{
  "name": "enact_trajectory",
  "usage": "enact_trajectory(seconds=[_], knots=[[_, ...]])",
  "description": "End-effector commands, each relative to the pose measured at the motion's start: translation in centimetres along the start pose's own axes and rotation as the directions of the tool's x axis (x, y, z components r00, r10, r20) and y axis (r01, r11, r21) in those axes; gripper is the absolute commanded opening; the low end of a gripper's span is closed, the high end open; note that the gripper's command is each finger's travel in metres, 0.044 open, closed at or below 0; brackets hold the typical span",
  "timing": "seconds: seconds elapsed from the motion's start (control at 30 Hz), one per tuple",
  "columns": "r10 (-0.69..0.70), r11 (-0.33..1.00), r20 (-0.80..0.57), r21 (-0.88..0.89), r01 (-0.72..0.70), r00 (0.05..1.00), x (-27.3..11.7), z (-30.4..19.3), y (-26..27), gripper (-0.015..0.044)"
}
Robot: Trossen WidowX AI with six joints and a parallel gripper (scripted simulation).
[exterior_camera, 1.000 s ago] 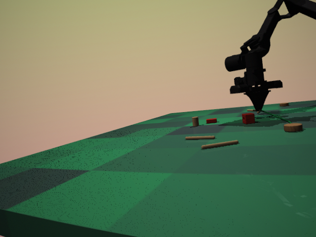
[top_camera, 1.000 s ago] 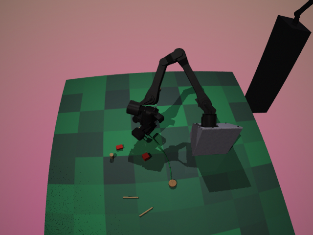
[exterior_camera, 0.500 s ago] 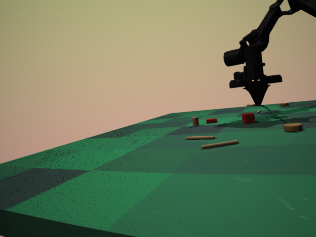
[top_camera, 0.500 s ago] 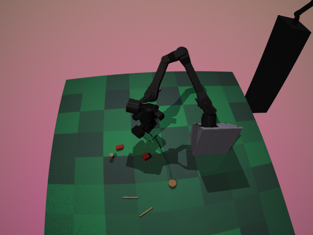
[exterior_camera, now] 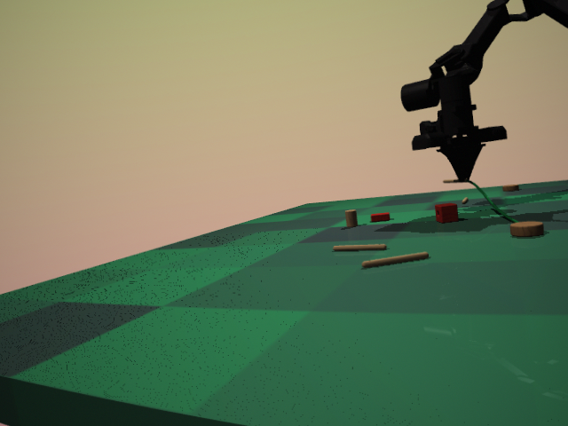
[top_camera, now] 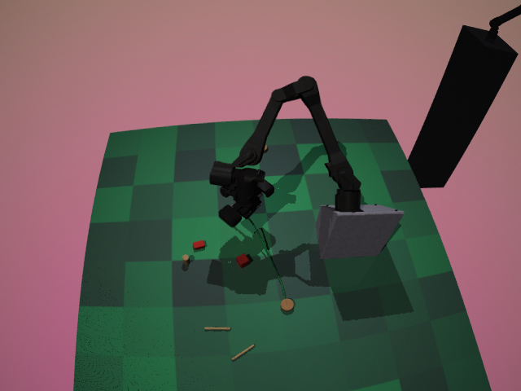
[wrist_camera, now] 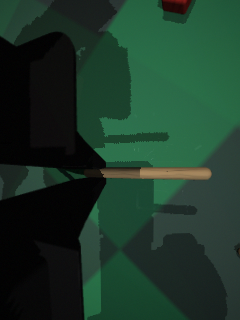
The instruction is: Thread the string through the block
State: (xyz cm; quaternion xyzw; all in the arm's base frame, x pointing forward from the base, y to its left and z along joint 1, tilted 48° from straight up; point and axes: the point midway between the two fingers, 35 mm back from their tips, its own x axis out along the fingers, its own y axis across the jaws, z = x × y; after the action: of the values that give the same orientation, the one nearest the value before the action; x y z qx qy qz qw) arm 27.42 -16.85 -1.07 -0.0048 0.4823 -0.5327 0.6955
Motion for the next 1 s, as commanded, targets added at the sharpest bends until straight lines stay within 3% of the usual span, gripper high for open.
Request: enact_trajectory(seconds=[0.0,0.97], knots=[[0.000,1.000,0.000,-0.001,0.000,1.000,0.0,0.0,0.0,0.0000],[0.007,0.982,-0.004,0.190,-0.006,1.000,-0.1,0.9,2.7,0.0000]])
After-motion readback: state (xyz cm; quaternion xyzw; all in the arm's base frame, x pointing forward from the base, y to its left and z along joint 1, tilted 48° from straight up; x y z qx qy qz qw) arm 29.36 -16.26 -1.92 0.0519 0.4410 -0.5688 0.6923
